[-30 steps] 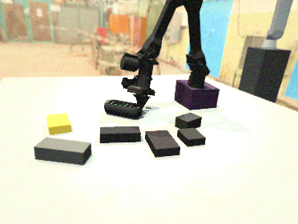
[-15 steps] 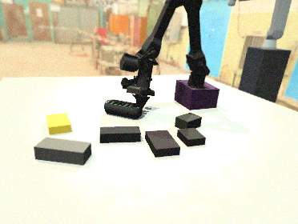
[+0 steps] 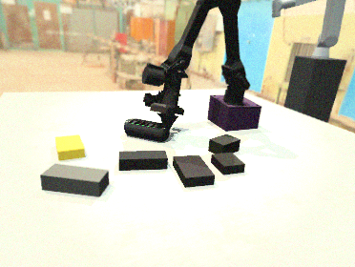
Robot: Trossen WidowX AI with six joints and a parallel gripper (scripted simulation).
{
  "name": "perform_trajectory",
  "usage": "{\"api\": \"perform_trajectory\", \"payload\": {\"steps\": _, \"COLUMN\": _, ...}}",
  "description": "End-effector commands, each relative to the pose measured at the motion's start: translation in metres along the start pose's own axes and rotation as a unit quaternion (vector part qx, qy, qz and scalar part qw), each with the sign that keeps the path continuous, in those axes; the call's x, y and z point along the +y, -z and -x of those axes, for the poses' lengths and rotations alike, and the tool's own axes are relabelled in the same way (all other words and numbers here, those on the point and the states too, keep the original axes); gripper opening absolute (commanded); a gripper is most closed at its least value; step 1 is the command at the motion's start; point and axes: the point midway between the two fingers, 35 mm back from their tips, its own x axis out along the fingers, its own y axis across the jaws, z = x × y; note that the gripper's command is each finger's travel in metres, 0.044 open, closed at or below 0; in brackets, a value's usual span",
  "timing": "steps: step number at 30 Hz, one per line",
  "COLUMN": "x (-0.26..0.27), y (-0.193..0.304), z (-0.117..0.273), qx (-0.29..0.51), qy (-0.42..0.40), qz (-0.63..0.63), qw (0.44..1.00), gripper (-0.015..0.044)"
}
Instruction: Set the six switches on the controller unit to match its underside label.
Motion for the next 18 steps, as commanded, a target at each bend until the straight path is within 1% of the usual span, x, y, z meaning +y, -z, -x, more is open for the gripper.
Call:
{"api": "perform_trajectory", "payload": {"steps": 1, "x": 0.0017, "y": -0.0007, "z": -0.0005, "qx": -0.001, "qy": 0.000, "qz": -0.001, "qw": 1.000, "gripper": 0.0000}}
{"api": "perform_trajectory", "payload": {"steps": 18, "x": 0.0117, "y": -0.0001, "z": -0.0034, "qx": -0.001, "qy": -0.001, "qz": -0.001, "qw": 1.000, "gripper": 0.0000}}
